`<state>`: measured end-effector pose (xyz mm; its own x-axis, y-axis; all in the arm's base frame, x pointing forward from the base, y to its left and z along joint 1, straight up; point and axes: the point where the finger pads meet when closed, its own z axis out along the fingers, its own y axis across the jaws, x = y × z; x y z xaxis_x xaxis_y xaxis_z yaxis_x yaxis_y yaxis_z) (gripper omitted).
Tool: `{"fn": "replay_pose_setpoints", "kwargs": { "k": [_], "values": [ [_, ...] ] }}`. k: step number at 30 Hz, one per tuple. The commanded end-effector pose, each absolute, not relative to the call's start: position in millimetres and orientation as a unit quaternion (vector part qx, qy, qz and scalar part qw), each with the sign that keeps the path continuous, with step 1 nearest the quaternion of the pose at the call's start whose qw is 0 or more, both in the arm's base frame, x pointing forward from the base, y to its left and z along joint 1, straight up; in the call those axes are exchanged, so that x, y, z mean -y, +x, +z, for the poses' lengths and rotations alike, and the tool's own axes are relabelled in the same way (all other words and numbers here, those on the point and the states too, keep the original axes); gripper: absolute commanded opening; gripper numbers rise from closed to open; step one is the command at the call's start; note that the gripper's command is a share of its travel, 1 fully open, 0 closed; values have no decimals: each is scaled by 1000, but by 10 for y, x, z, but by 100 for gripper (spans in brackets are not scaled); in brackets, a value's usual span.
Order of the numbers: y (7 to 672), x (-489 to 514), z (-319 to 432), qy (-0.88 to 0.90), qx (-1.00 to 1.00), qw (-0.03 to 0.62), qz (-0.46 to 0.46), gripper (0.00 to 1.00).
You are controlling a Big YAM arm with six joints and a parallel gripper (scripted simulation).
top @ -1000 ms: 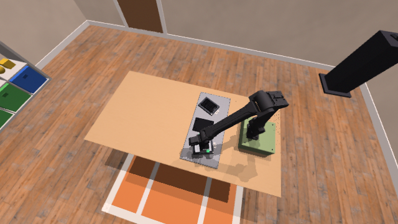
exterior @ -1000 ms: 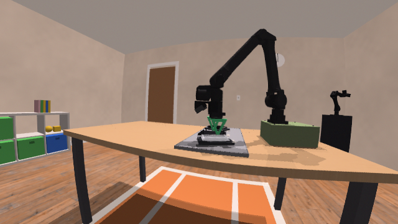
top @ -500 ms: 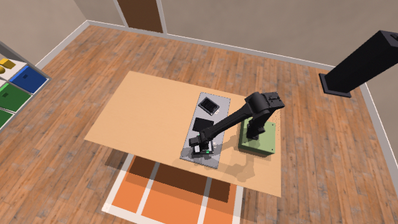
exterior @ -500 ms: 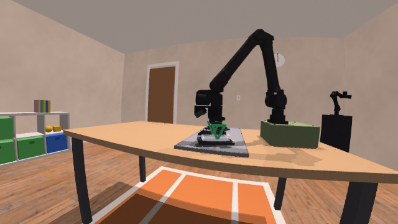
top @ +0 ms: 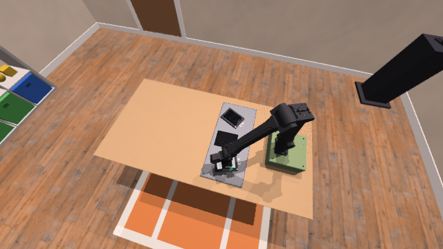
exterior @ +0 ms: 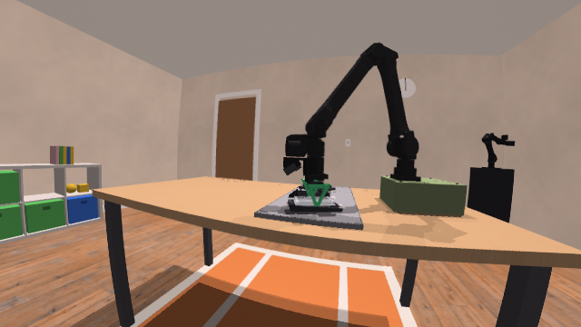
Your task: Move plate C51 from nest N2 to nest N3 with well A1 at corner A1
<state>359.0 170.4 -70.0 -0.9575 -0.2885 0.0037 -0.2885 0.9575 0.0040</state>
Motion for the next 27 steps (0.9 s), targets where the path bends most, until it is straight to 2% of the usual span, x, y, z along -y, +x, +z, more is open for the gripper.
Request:
{"fn": "replay_pose_setpoints", "kwargs": {
  "k": [1, 5, 6, 27],
  "values": [
    [3739, -1769, -607, 144, 989, -18, -7, 100],
    [3739, -1769, -607, 144, 989, -18, -7, 100],
    [3739, -1769, -607, 144, 989, -18, -7, 0],
    [3739, -1769, -607, 144, 989, -18, -7, 0]
  ]
}}
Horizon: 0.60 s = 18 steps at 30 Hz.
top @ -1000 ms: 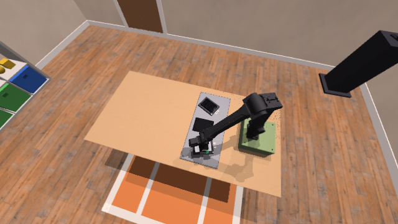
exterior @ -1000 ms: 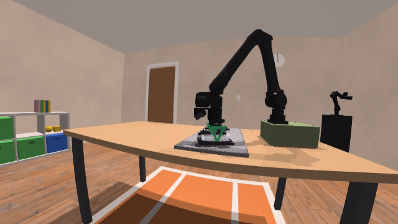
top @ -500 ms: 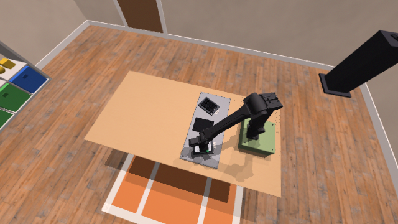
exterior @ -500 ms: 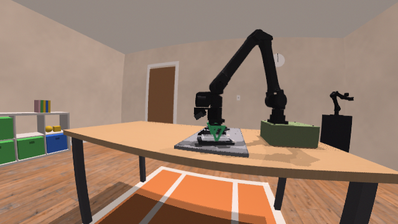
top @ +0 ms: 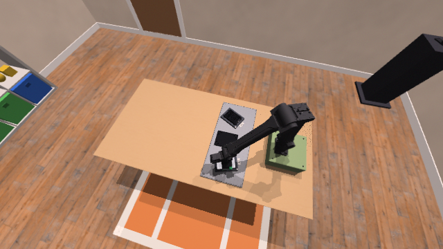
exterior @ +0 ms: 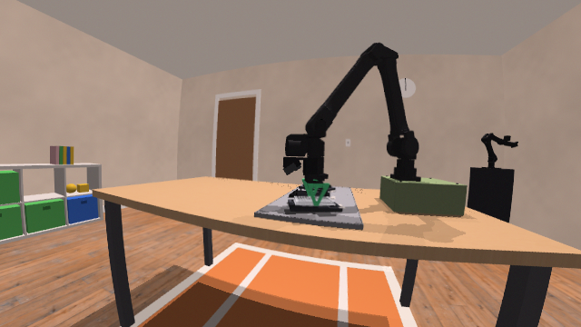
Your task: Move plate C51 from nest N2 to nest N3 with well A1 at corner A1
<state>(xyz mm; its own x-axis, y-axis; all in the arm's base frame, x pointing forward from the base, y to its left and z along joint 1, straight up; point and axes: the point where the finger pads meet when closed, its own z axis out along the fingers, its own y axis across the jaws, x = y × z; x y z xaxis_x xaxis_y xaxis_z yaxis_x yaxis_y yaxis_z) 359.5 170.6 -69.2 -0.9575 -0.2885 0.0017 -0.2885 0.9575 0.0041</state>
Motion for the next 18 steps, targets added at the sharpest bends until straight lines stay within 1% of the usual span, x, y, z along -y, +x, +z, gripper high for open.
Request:
{"fn": "replay_pose_setpoints", "kwargs": {
  "k": [1, 13, 18],
  "values": [
    [3739, -1769, -607, 144, 989, -18, -7, 0],
    [3739, -1769, -607, 144, 989, -18, -7, 0],
    [3800, -1788, -420, 139, 990, -27, -9, 0]
  ]
}}
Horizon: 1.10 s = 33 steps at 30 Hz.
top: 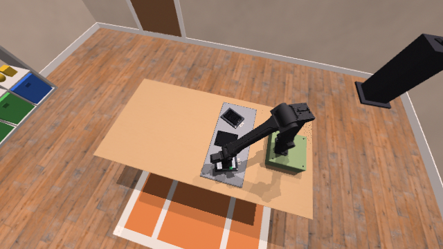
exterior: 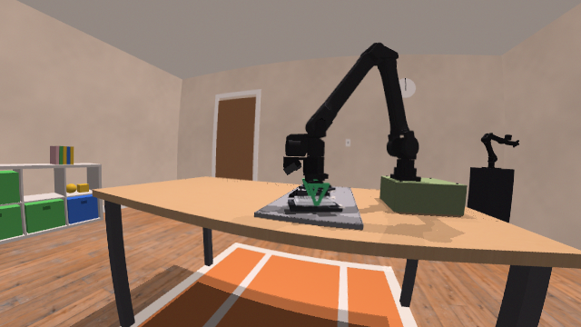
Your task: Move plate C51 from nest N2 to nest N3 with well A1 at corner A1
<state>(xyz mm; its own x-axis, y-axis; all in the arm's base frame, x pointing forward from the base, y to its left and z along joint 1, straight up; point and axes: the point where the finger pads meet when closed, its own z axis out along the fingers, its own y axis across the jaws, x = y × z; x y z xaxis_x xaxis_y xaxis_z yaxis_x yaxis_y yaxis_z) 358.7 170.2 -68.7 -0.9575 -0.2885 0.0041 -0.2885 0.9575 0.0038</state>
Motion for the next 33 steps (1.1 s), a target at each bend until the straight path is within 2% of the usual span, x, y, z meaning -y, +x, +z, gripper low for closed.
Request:
{"fn": "replay_pose_setpoints", "kwargs": {
  "k": [1, 33],
  "values": [
    [3824, -1799, -389, 139, 990, -30, -10, 0],
    [3850, -1804, 124, 139, 990, -35, -11, 0]
  ]
}}
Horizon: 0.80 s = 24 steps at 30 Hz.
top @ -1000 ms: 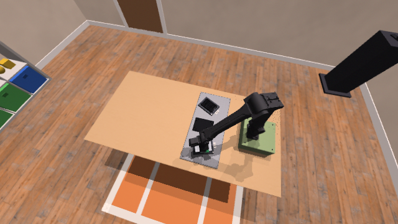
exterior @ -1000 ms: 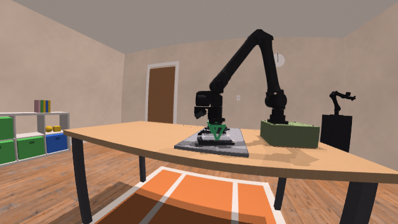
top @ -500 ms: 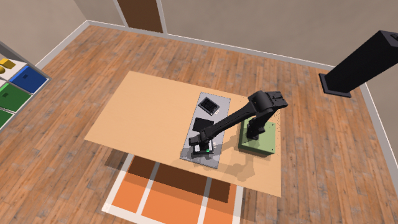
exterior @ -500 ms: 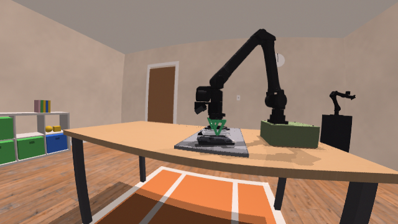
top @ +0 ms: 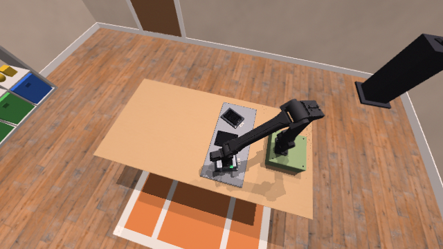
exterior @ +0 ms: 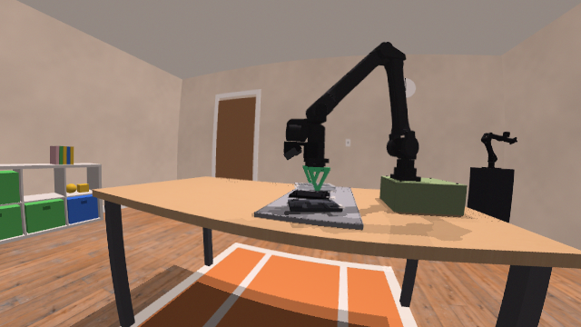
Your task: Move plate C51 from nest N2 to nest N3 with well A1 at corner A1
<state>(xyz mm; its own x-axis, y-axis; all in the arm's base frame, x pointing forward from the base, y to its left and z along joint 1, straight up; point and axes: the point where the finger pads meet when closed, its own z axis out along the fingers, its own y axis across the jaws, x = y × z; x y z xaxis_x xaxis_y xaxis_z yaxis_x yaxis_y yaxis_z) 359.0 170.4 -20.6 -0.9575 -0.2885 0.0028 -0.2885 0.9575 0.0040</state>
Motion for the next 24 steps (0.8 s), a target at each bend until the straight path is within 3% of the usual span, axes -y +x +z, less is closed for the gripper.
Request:
{"fn": "replay_pose_setpoints", "kwargs": {
  "k": [1, 24],
  "values": [
    [3850, -1803, 141, 139, 990, -35, -11, 0],
    [3743, -1768, 228, 144, 989, -21, -8, 0]
  ]
}}
